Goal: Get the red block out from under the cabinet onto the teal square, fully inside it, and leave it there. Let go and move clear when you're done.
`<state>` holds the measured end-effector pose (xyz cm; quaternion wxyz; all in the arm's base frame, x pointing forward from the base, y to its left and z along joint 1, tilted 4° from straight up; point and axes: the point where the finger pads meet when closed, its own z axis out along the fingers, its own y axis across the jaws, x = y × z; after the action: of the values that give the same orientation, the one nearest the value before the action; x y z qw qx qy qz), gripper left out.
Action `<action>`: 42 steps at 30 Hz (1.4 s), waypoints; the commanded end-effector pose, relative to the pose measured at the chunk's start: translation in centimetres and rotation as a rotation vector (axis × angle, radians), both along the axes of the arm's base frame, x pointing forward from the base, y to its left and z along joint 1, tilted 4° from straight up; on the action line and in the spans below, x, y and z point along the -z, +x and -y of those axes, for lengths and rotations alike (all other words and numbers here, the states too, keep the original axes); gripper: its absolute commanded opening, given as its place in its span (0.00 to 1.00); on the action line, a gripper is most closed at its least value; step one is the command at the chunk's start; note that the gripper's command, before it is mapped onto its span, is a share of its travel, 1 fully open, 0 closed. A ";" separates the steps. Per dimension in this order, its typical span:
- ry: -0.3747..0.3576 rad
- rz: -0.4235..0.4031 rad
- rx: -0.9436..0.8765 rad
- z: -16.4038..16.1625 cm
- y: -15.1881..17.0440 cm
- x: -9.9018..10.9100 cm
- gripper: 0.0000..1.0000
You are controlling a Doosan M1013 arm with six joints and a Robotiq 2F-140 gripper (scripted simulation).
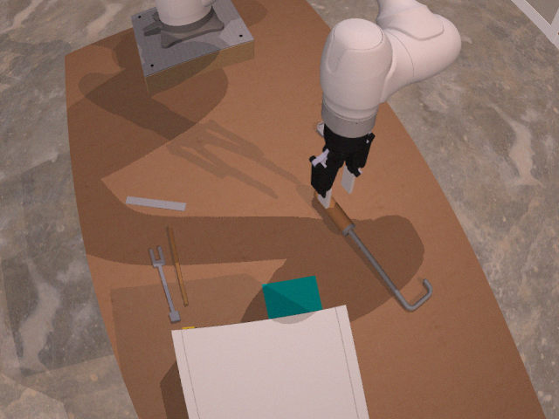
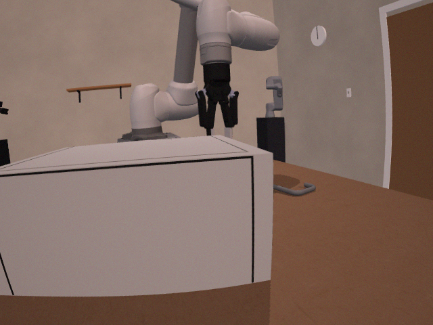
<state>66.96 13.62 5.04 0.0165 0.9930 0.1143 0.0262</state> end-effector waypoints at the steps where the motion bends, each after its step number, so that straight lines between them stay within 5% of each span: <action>1: 0.000 0.000 0.000 0.0 0.1 0.8 0.34; 42: 0.000 0.000 0.000 0.0 0.1 1.7 0.34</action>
<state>67.07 13.58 3.33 0.0165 0.9930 0.1143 0.0262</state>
